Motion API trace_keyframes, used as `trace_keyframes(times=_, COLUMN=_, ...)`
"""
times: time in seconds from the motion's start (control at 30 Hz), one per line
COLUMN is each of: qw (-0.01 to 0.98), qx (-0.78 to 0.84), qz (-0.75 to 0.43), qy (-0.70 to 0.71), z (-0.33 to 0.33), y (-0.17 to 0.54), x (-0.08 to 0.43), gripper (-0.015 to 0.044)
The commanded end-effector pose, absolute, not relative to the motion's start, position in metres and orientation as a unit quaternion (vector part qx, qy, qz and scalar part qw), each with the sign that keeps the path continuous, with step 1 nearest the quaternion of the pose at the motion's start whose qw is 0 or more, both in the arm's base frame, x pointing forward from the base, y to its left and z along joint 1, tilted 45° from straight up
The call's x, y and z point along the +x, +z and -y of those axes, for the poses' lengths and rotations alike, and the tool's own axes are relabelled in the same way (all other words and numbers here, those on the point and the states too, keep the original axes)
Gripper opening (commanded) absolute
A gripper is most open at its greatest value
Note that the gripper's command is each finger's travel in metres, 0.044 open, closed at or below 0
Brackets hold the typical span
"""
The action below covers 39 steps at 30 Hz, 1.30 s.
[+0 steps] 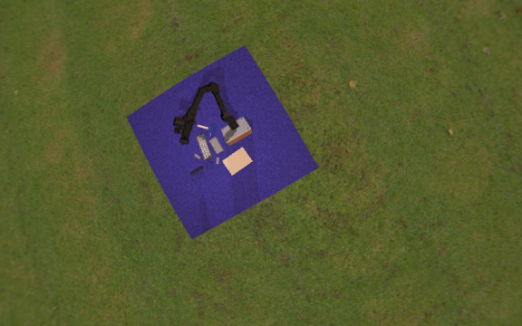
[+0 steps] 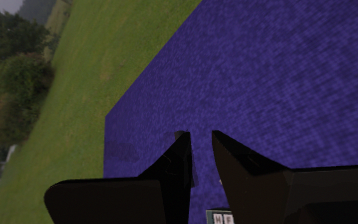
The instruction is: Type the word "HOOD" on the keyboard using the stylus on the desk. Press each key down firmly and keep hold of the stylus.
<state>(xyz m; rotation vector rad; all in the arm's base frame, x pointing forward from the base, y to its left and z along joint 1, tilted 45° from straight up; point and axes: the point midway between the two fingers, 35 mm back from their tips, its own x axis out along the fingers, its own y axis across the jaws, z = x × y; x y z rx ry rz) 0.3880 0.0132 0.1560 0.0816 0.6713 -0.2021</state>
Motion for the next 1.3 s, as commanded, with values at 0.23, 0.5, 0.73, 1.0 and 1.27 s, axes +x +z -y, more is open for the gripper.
trace_keyframes(times=0.23, qw=0.782, qx=-0.053, qz=-0.567, qy=-0.254, z=-0.026, y=0.016, x=0.367, gripper=0.0000)
trace_keyframes(times=0.5, qw=0.670, qx=-0.186, qz=-0.631, qy=-0.344, z=-0.023, y=-0.042, x=0.337, gripper=0.0000)
trace_keyframes(times=0.73, qw=0.668, qx=-0.189, qz=-0.632, qy=-0.345, z=-0.023, y=-0.043, x=0.336, gripper=0.0000)
trace_keyframes(times=1.0, qw=0.668, qx=-0.189, qz=-0.632, qy=-0.345, z=-0.009, y=-0.028, x=0.333, gripper=0.0000)
trace_keyframes(times=1.27, qw=0.667, qx=-0.190, qz=-0.632, qy=-0.346, z=0.025, y=0.004, x=0.321, gripper=0.0000)
